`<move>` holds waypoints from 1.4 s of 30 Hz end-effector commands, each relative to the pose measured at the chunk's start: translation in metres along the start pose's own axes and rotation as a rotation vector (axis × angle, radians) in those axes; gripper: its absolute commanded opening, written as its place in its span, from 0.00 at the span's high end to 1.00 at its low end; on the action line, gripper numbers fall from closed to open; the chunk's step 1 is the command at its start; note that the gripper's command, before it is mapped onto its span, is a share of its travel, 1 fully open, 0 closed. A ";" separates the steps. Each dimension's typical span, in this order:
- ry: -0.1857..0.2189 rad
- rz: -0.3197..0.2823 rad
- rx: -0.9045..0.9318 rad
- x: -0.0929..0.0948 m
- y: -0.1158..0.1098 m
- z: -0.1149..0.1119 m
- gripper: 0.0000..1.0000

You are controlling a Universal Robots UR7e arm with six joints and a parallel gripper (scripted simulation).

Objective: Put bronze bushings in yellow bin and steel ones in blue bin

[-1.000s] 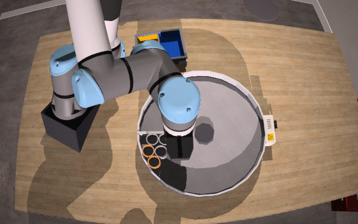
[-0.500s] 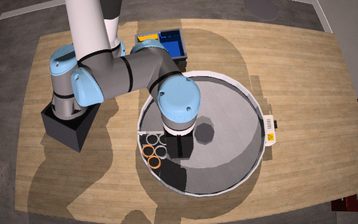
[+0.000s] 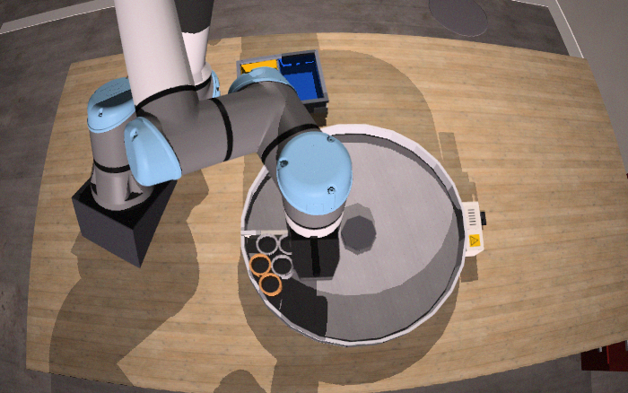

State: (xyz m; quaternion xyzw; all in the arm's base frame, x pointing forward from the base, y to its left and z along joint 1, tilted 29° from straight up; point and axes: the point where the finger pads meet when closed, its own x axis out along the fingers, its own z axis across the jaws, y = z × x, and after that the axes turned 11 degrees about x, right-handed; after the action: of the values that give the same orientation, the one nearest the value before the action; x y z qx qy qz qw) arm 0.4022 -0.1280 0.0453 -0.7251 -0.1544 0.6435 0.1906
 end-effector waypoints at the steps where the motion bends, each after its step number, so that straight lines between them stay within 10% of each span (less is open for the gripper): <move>1: 0.001 0.003 0.000 -0.004 0.001 0.000 1.00; 42: 0.001 0.002 0.000 -0.013 0.000 0.000 1.00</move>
State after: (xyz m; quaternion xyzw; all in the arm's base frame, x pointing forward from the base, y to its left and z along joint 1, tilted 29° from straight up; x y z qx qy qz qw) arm 0.4008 -0.1330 0.0546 -0.7251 -0.1542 0.6436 0.1905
